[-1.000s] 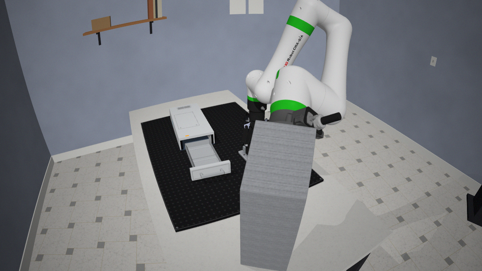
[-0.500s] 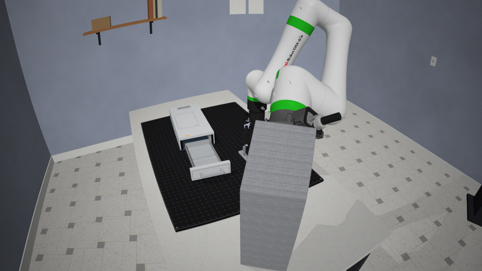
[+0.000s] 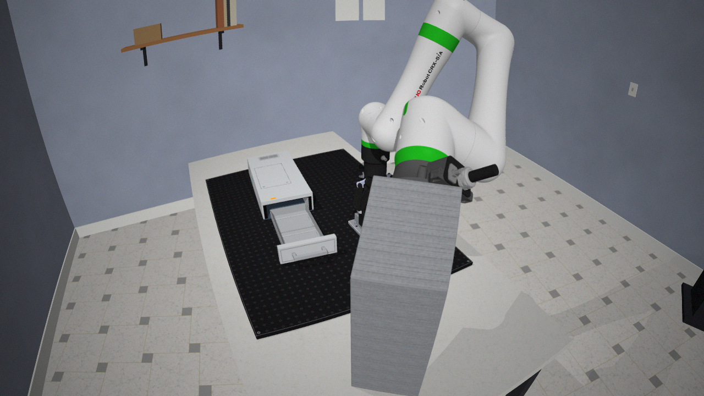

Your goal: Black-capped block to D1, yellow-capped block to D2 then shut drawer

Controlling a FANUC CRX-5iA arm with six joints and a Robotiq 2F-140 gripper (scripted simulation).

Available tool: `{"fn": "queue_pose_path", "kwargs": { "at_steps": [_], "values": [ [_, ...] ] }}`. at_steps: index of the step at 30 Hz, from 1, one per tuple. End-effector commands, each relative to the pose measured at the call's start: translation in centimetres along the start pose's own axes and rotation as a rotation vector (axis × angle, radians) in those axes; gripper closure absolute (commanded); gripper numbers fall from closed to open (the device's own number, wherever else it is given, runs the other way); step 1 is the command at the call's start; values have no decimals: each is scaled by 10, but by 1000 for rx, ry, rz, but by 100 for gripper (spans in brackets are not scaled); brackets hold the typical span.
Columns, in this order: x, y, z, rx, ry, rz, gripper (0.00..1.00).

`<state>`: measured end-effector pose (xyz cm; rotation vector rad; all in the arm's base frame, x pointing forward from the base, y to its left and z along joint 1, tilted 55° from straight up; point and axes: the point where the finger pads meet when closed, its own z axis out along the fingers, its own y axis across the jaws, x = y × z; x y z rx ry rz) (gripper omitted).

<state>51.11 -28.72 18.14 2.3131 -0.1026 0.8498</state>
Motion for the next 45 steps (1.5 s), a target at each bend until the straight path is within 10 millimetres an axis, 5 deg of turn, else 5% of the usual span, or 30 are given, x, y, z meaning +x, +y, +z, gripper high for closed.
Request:
{"fn": "queue_pose_path", "kwargs": {
  "at_steps": [1, 20, 21, 45],
  "values": [
    [1, 0, 0, 0, 1, 0, 34],
    [1, 0, 0, 0, 1, 0, 34],
    [0, 0, -30, 0, 1, 0, 34],
    [0, 0, -57, 0, 1, 0, 34]
  ]
}}
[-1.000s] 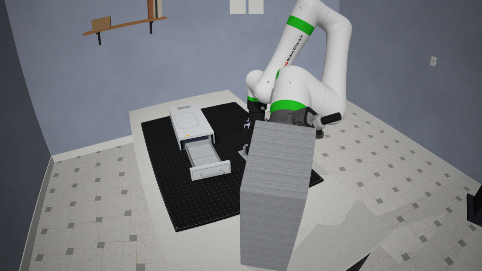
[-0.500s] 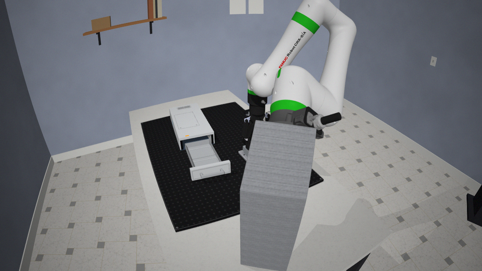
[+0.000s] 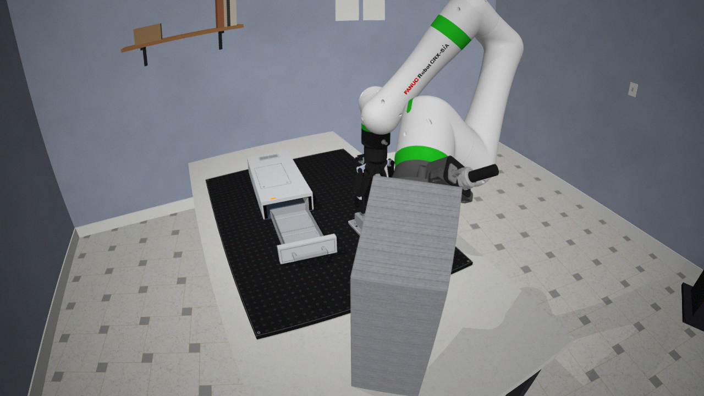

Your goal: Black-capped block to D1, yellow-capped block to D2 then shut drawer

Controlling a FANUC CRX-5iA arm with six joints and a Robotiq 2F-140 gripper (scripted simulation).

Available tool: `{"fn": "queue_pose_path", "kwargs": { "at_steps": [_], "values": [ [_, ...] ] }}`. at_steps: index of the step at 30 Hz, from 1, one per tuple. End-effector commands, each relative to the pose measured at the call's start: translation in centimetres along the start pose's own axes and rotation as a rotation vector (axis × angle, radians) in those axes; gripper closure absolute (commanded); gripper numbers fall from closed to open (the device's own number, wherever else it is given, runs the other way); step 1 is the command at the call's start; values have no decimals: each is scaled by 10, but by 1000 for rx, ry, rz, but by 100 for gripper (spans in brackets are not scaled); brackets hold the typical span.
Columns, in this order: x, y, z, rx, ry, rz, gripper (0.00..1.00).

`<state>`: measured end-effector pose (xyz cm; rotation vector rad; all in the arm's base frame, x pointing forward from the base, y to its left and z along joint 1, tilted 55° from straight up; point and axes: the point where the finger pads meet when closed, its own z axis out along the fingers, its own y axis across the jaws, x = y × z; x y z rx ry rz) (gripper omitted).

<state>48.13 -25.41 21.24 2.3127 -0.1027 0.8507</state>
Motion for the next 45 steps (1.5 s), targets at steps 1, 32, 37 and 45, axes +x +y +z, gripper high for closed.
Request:
{"fn": "queue_pose_path", "kwargs": {
  "at_steps": [1, 32, 37, 45],
  "values": [
    [0, 0, -4, 0, 0, 0, 34],
    [0, 0, -40, 0, 0, 0, 34],
    [0, 0, -47, 0, 0, 0, 34],
    [0, 0, -55, 0, 0, 0, 34]
  ]
}}
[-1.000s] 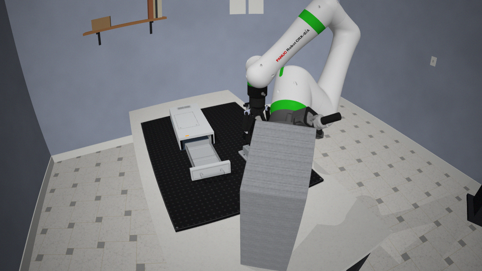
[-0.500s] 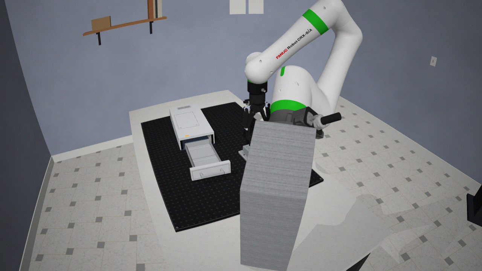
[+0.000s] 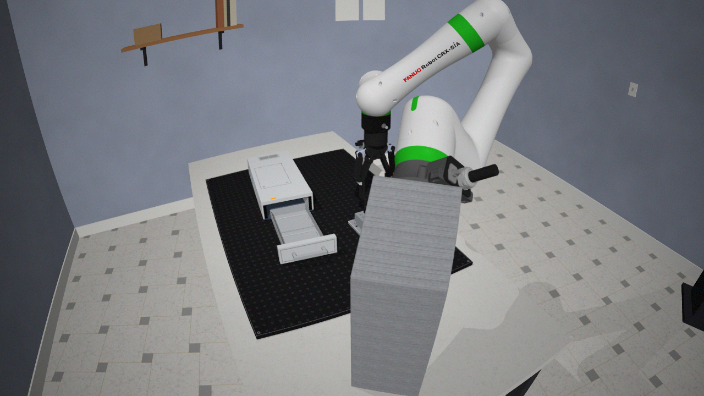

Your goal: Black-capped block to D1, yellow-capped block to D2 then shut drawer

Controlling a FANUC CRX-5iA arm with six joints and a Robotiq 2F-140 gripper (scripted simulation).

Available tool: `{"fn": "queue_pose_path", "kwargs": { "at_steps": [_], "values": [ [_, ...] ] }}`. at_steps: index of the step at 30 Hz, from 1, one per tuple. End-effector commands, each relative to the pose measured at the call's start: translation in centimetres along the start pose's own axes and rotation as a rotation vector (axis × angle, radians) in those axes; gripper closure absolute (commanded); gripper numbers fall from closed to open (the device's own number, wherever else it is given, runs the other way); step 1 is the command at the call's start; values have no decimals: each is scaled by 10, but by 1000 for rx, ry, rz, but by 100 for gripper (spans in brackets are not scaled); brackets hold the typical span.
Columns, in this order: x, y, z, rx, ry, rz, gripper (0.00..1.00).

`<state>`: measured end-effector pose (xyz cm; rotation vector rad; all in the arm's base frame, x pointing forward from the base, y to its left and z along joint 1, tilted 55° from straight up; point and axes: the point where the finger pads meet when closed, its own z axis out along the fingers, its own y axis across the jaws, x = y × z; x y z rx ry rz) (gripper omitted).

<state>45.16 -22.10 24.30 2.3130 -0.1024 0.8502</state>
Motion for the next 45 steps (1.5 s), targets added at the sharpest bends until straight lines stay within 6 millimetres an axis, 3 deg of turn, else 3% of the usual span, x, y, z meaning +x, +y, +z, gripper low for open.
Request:
{"fn": "queue_pose_path", "kwargs": {
  "at_steps": [1, 2, 45],
  "values": [
    [0, 0, -1, 0, 1, 0, 34],
    [-1, -3, 0, 0, 1, -26, 90],
    [-64, -146, 7, 0, 1, -1067, 90]
  ]
}}
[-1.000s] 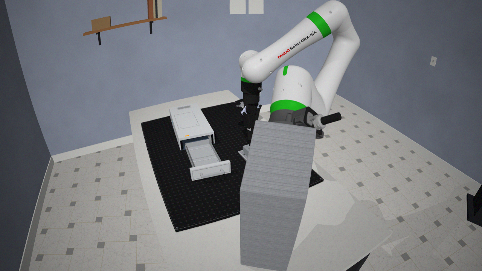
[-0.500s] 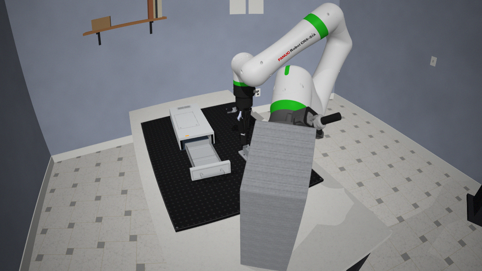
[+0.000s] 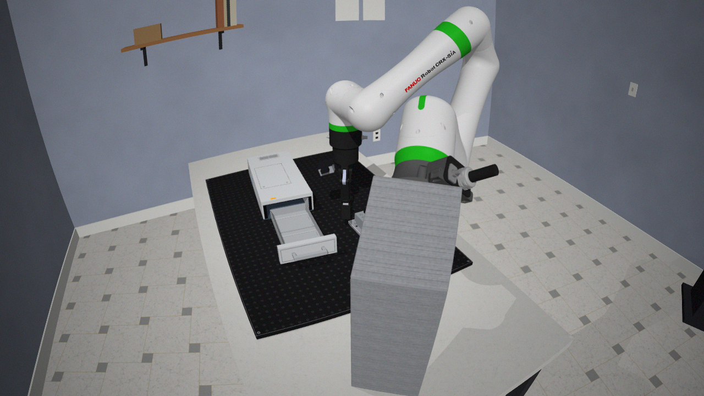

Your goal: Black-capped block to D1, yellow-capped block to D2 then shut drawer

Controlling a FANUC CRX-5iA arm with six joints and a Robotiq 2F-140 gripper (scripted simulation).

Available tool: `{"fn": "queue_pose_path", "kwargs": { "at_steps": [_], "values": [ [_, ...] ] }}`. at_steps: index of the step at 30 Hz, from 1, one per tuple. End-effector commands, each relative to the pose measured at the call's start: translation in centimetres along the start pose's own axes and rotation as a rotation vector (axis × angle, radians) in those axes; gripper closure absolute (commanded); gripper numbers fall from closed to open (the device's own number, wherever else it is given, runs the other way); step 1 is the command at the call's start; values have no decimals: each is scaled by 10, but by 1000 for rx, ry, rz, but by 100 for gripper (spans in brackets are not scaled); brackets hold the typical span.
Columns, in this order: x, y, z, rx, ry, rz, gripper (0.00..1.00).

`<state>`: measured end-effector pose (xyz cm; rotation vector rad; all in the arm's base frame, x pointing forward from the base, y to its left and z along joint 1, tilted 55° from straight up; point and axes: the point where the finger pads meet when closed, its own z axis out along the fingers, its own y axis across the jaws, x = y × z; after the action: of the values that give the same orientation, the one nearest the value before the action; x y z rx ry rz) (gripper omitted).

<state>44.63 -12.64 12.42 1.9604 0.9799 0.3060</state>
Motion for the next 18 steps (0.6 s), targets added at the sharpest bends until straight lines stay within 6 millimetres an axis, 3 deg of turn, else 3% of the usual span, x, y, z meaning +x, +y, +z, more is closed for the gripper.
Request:
{"fn": "queue_pose_path", "kwargs": {
  "at_steps": [1, 18],
  "values": [
    [7, -9, 0, 1, 0, -78, 90],
    [41, -59, 3, 1, 0, -440, 90]
  ]
}}
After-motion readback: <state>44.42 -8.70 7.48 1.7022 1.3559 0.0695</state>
